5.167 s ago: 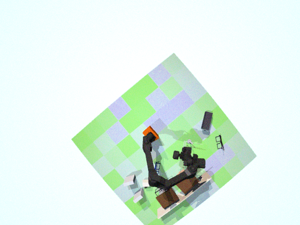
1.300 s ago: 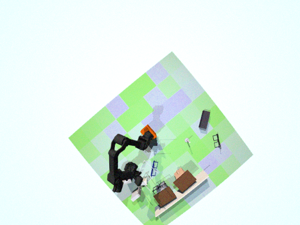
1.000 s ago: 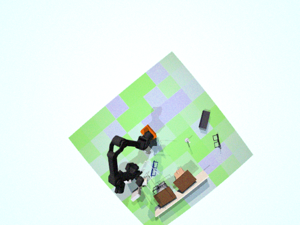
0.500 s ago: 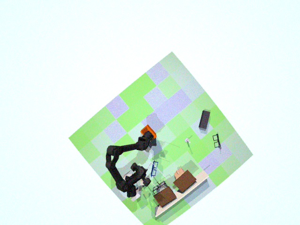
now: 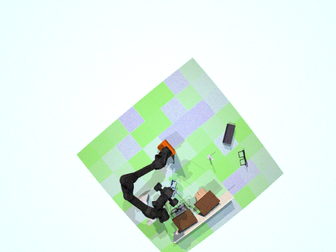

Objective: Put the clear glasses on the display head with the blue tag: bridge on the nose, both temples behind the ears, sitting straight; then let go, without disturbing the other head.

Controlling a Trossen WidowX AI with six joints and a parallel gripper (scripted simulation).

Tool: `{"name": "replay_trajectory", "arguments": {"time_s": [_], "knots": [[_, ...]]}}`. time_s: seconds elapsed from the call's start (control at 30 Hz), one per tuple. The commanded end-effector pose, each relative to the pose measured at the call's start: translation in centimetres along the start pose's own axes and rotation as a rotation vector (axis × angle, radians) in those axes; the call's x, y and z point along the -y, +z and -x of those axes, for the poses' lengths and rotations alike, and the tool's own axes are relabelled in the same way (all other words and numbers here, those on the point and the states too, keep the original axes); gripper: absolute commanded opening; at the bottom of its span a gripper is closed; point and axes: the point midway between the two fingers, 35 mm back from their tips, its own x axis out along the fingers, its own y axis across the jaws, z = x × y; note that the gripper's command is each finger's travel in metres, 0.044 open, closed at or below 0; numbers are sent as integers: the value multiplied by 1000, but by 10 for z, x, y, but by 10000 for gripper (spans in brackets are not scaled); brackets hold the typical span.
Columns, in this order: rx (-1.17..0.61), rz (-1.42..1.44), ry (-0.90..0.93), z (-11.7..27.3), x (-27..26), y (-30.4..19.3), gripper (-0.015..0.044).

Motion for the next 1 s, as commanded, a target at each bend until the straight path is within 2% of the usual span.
{"name": "replay_trajectory", "arguments": {"time_s": [0.0, 0.47, 0.8, 0.97], "knots": [[-36, -31, 62, -11, 10, 7, 0], [-238, -114, 179, -38, 39, 37, 0], [-427, -151, 165, -52, 59, 65, 0], [-444, -153, 160, -54, 59, 65, 0]]}}
